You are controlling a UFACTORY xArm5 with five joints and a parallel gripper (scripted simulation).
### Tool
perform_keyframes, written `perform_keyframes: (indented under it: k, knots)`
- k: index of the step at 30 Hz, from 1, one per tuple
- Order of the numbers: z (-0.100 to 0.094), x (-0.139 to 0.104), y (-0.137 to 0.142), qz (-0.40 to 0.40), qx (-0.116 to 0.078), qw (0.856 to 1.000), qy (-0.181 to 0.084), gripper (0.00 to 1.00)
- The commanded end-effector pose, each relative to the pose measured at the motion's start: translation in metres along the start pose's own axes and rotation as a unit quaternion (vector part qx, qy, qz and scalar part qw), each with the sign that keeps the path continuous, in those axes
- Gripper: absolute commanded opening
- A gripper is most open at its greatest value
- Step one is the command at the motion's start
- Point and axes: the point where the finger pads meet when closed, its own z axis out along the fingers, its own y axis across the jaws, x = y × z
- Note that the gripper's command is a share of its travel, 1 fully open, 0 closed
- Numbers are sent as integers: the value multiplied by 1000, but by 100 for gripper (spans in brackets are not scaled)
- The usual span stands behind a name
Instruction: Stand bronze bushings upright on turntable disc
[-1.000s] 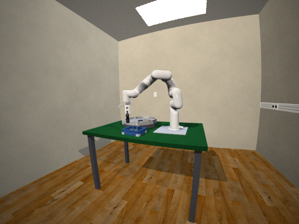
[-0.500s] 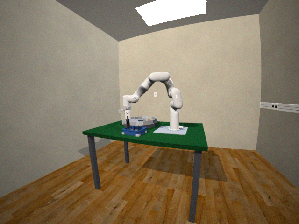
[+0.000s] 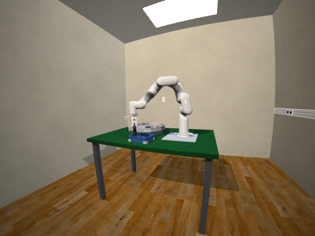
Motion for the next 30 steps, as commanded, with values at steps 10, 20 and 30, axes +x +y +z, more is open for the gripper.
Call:
perform_keyframes:
  k: [10, 20, 30]
  knots:
    - [10, 1, 0, 0, 0, 1000, 2, 41]
    - [19, 1, 0, 0, 0, 1000, 2, 41]
    - [19, 1, 0, 0, 0, 1000, 2, 41]
